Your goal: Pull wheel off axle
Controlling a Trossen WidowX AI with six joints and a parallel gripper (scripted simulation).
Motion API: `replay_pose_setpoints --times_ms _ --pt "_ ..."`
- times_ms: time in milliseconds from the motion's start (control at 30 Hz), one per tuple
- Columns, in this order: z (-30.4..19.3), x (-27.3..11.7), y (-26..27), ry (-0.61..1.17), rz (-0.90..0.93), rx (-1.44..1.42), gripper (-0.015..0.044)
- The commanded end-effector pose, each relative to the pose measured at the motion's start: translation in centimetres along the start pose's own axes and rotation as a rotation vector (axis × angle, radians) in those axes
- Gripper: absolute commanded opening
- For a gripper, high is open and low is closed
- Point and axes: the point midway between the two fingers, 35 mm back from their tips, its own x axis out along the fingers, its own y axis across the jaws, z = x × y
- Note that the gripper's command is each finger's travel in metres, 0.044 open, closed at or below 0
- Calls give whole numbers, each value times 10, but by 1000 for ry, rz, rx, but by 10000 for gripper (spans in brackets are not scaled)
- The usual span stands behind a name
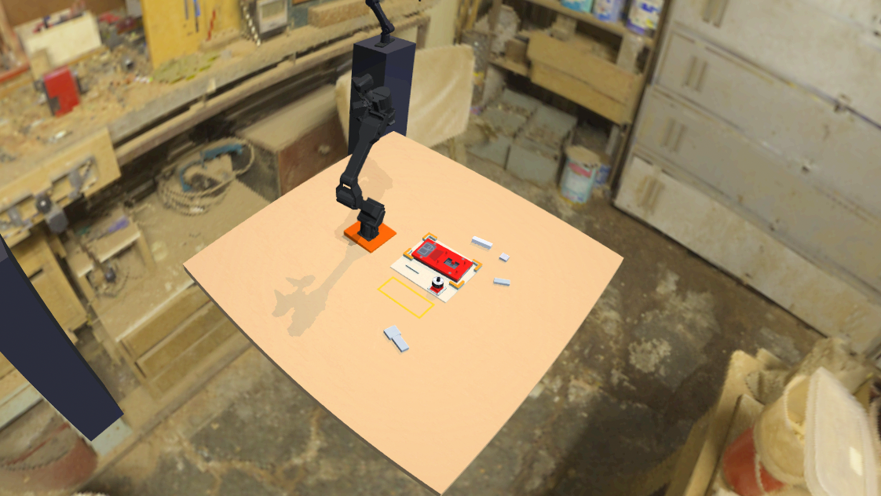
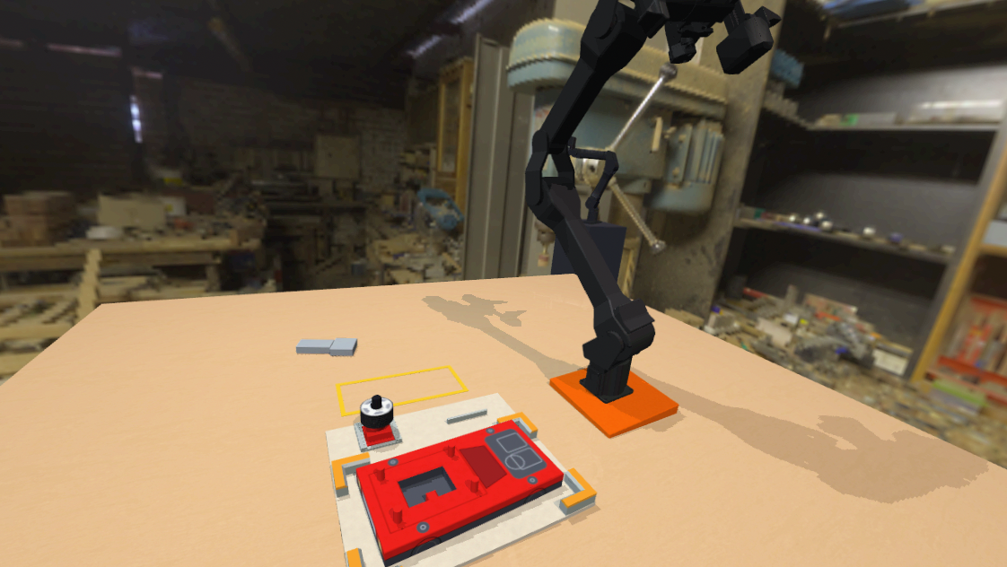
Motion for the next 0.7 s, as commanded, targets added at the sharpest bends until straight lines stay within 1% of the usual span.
replay_pose_setpoints --times_ms 0,367,667 --pt "-24 3 21 93 48 71 300" --pt "-83 -3 61 343 131 312 300" --pt "-145 -32 111 629 200 560 300"
